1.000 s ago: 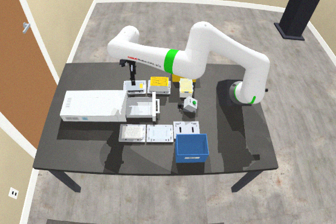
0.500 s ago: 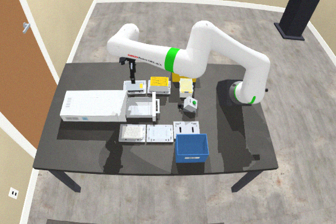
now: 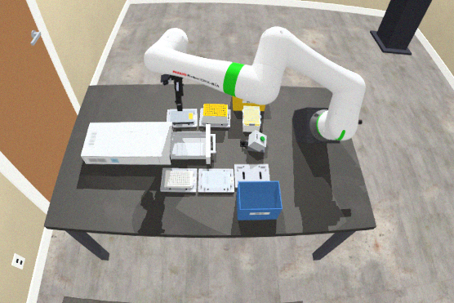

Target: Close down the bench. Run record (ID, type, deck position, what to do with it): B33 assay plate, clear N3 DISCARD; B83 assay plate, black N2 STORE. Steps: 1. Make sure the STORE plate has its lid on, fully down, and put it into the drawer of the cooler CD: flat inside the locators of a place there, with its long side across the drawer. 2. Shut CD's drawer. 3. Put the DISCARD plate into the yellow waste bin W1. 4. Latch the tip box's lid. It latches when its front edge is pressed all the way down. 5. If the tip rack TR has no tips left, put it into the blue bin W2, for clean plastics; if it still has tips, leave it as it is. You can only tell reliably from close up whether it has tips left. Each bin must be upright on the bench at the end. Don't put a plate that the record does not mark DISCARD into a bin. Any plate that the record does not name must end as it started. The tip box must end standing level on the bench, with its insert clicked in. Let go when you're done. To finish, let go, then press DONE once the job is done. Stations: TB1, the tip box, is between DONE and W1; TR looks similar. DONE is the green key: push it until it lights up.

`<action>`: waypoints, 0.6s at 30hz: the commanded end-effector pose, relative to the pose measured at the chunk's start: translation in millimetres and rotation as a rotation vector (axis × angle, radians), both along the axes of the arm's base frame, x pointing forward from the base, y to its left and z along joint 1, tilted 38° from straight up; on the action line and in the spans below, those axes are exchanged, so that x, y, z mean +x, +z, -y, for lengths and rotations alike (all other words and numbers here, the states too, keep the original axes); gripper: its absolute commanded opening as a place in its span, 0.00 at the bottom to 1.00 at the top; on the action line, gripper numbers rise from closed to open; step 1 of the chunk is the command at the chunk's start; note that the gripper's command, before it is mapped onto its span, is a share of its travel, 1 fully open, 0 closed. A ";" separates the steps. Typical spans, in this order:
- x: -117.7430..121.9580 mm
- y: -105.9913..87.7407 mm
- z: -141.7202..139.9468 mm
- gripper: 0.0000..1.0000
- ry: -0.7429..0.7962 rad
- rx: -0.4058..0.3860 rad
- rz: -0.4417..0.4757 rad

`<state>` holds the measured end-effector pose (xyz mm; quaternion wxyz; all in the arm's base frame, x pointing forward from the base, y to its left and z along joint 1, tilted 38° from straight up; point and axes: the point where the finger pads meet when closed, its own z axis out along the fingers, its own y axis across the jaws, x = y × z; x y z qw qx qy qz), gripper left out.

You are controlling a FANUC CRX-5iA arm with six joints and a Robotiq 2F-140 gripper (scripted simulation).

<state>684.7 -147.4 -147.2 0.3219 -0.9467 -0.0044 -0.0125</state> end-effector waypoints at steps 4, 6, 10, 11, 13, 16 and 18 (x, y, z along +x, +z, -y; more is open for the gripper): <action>0.2 8.2 6.6 0.70 -0.001 -0.001 0.001; 0.2 10.3 8.3 0.70 -0.001 -0.001 0.001; 0.1 12.1 9.7 0.70 -0.001 -0.001 0.001; 0.1 12.1 9.7 0.70 -0.001 -0.001 0.001; 0.1 12.1 9.7 0.70 -0.001 -0.001 0.001; 0.1 15.4 12.0 0.70 -0.001 -0.001 0.001; 0.0 15.4 12.0 0.70 -0.001 -0.001 0.001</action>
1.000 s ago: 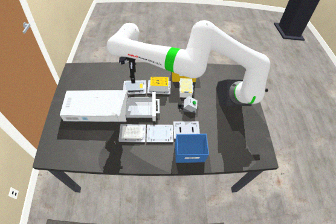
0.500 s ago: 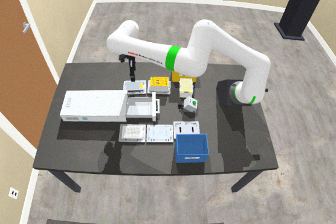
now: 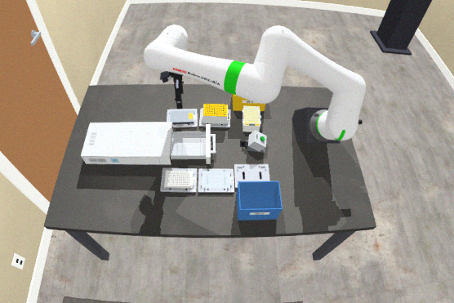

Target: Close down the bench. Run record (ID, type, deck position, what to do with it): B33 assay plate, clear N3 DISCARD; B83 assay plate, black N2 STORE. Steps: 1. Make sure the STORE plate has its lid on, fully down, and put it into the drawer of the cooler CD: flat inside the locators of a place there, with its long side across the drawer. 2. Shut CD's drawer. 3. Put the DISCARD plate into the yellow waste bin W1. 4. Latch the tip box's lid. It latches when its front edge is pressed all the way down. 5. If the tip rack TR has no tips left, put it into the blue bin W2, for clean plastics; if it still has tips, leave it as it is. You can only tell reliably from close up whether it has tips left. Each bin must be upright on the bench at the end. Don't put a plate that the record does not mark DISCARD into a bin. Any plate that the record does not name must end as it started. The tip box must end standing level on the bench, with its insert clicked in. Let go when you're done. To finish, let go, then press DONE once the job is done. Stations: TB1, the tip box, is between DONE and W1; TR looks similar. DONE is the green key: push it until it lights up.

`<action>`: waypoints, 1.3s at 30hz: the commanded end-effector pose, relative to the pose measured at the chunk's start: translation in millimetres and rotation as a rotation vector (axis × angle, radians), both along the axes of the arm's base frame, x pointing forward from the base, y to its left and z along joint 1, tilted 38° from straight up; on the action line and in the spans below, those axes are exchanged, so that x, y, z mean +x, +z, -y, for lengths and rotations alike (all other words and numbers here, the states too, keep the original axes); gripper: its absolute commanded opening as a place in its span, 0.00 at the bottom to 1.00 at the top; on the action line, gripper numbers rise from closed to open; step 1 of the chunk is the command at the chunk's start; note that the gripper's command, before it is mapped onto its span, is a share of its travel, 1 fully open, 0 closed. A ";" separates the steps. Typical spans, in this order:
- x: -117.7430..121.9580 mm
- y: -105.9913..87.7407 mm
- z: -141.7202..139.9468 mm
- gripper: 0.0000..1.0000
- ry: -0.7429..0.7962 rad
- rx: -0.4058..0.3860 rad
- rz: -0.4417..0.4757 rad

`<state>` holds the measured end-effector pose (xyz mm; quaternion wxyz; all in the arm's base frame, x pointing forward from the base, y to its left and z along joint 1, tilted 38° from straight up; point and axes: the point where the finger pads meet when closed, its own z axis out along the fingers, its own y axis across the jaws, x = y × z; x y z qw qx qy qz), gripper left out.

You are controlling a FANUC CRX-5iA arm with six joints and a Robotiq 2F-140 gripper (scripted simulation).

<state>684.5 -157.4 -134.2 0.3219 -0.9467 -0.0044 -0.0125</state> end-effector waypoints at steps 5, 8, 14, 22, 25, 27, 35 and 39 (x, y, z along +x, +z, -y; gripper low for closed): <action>0.3 2.4 2.1 0.70 -0.001 -0.001 0.001; 0.4 0.3 0.5 0.70 -0.001 -0.001 0.001; 0.5 -3.9 -2.8 0.70 -0.001 -0.001 0.001; 0.8 -12.4 -9.3 0.70 -0.001 -0.001 0.001; 0.9 -15.6 -11.7 0.70 -0.001 -0.001 0.001; 0.9 -16.6 -12.5 0.70 -0.001 -0.001 0.001; 1.1 -24.0 -18.2 0.70 -0.001 -0.001 0.001; 1.3 -28.2 -21.4 0.70 -0.001 -0.001 0.001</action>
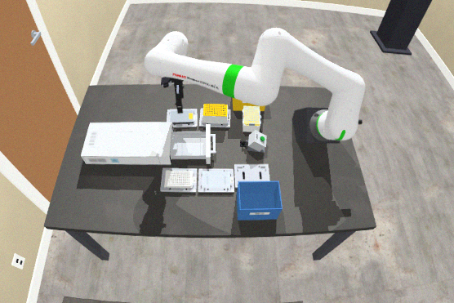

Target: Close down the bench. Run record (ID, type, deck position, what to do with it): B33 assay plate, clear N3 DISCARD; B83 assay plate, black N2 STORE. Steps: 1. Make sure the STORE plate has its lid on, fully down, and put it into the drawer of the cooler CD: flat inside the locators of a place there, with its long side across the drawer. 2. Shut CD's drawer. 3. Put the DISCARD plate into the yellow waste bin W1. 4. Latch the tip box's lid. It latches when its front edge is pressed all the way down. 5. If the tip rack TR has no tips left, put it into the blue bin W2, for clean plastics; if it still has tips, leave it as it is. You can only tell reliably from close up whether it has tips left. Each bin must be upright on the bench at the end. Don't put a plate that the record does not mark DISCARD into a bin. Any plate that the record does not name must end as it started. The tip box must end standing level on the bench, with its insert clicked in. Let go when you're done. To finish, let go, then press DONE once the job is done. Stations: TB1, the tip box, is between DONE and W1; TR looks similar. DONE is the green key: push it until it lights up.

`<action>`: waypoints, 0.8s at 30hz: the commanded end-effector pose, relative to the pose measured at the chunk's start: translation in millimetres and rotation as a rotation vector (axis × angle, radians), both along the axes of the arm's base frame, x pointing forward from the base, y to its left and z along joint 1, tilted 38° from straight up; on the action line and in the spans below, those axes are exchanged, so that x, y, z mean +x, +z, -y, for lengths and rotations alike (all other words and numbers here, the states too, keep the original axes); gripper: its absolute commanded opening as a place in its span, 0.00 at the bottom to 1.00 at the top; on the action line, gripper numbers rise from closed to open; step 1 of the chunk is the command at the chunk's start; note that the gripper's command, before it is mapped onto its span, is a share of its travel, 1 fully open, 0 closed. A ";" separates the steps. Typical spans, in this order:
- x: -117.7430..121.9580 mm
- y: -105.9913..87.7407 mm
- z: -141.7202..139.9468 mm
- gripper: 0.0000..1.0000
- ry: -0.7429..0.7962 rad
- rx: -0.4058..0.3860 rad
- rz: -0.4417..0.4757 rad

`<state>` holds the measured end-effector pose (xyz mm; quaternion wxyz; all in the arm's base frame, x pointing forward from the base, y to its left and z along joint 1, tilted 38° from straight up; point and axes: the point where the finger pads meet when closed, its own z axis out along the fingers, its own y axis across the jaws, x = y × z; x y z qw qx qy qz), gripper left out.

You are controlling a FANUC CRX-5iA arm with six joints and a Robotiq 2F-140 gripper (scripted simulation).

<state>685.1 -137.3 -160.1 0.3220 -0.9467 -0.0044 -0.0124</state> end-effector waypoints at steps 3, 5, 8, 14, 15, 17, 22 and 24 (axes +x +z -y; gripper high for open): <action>0.7 -5.5 -3.8 0.70 -0.001 -0.001 0.001; 0.7 -6.6 -4.6 0.70 -0.001 -0.001 0.001; 0.8 -8.7 -6.3 0.70 -0.001 -0.001 0.001; 1.0 -15.0 -11.1 0.70 -0.001 -0.001 0.001; 1.0 -16.1 -12.0 0.70 -0.001 -0.001 0.001; 1.0 -18.2 -13.6 0.70 -0.001 -0.001 0.001; 1.2 -22.4 -16.8 0.70 -0.001 -0.001 0.001; 1.2 -23.5 -17.7 0.70 -0.001 -0.001 0.002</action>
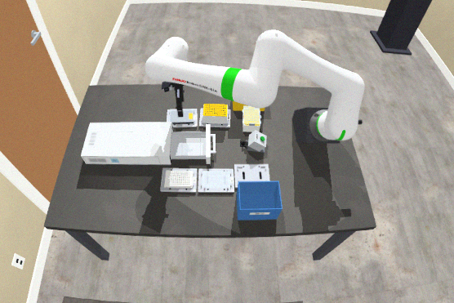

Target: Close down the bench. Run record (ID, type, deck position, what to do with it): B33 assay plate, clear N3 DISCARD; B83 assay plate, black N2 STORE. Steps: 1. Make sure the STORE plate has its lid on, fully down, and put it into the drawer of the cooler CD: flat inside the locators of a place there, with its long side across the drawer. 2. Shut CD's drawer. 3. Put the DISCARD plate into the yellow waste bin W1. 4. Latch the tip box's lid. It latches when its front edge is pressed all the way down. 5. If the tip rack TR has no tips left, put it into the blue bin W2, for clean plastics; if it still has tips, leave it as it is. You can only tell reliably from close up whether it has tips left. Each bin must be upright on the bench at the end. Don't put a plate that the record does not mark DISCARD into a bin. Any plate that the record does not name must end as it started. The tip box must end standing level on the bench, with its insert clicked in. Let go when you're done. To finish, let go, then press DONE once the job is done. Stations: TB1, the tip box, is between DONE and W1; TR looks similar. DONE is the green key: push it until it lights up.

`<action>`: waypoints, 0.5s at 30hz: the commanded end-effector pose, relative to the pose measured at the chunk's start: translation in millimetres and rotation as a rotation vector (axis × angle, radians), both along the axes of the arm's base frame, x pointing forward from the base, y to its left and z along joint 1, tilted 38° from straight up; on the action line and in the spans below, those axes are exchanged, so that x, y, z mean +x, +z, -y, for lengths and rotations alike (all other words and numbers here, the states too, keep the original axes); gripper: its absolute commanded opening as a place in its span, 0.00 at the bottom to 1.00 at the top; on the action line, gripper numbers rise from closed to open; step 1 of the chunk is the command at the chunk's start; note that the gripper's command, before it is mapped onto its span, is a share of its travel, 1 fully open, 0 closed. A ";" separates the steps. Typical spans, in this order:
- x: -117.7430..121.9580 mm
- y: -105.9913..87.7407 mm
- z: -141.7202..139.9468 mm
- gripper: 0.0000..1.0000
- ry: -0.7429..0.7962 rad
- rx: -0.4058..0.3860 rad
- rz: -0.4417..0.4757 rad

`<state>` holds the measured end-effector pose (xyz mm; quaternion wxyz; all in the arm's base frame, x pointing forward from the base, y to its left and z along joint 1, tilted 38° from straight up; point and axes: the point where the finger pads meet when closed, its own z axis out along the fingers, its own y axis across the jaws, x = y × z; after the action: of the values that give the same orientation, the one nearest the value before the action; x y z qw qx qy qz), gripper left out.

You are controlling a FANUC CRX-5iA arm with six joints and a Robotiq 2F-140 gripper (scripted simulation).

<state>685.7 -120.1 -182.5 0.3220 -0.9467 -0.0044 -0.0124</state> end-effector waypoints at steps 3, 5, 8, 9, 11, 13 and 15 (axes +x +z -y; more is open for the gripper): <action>0.7 -4.2 -2.9 0.70 -0.001 -0.001 0.002; 0.8 -6.4 -4.5 0.70 -0.001 -0.001 0.002; 0.8 -9.5 -6.9 0.70 -0.001 -0.001 0.002; 0.9 -10.6 -7.7 0.70 -0.001 -0.001 0.002; 0.9 -12.7 -9.4 0.70 -0.001 -0.001 0.002; 1.0 -14.8 -11.0 0.70 -0.001 -0.001 0.002; 1.0 -15.9 -11.8 0.70 -0.001 -0.001 0.002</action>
<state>686.1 -108.9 -197.0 0.3220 -0.9467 -0.0044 -0.0124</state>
